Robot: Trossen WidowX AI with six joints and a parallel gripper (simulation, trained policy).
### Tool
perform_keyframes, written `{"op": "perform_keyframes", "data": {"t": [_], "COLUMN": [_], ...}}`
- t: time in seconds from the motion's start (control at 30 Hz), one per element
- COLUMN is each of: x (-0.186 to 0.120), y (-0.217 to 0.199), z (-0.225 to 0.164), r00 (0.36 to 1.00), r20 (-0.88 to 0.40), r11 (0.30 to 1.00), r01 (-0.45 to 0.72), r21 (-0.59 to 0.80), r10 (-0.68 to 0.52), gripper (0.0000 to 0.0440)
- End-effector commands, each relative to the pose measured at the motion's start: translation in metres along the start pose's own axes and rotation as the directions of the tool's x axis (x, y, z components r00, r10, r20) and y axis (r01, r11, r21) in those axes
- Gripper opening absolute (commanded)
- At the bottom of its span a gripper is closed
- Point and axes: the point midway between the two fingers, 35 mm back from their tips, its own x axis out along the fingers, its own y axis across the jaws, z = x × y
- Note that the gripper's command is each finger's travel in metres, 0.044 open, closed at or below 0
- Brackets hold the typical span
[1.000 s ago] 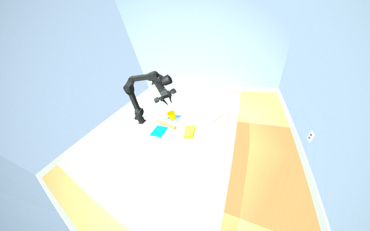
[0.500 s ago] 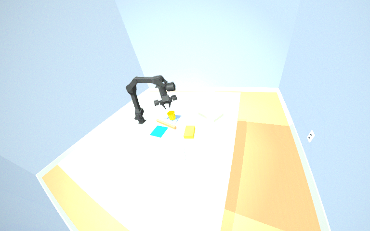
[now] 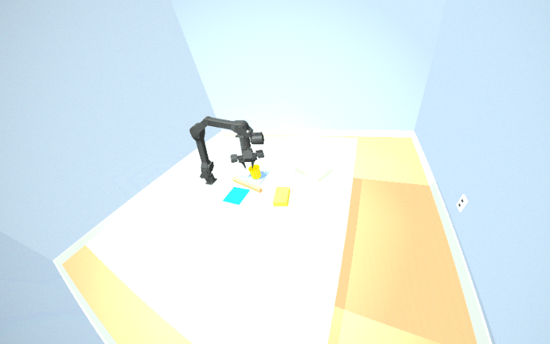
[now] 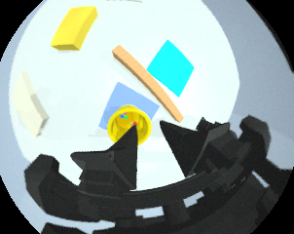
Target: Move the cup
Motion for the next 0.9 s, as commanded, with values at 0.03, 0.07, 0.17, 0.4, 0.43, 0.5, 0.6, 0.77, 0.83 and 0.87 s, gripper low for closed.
{"op": "perform_keyframes", "data": {"t": [0.03, 0.07, 0.17, 0.4, 0.43, 0.5, 0.6, 0.77, 0.83, 0.87], "x": [0.017, 0.021, 0.031, 0.056, 0.058, 0.061, 0.061, 0.054, 0.05, 0.048], "y": [0.0, 0.0, 0.0, 0.0, 0.0, -0.001, -0.003, -0.007, -0.008, -0.009], "z": [-0.002, -0.002, -0.003, -0.007, -0.007, -0.006, -0.004, -0.002, -0.001, -0.001], "r00": [0.999, 0.999, 0.999, 0.998, 0.998, 0.998, 0.999, 0.999, 0.999, 0.999], "r20": [-0.002, -0.002, -0.003, -0.01, -0.009, -0.004, 0.002, 0.007, 0.009, 0.01], "r11": [0.999, 0.999, 0.999, 0.997, 0.996, 0.996, 0.994, 0.995, 0.996, 0.996], "r01": [0.032, 0.036, 0.046, 0.059, 0.059, 0.056, 0.054, 0.044, 0.037, 0.033], "r21": [-0.002, -0.004, -0.014, -0.054, -0.062, -0.073, -0.09, -0.091, -0.086, -0.083], "r10": [-0.032, -0.036, -0.046, -0.06, -0.06, -0.056, -0.054, -0.043, -0.036, -0.032], "gripper": [0.0174, 0.0174, 0.0175, 0.0168, 0.0146, 0.0098, 0.0031, 0.0004, 0.0003, 0.0002]}}
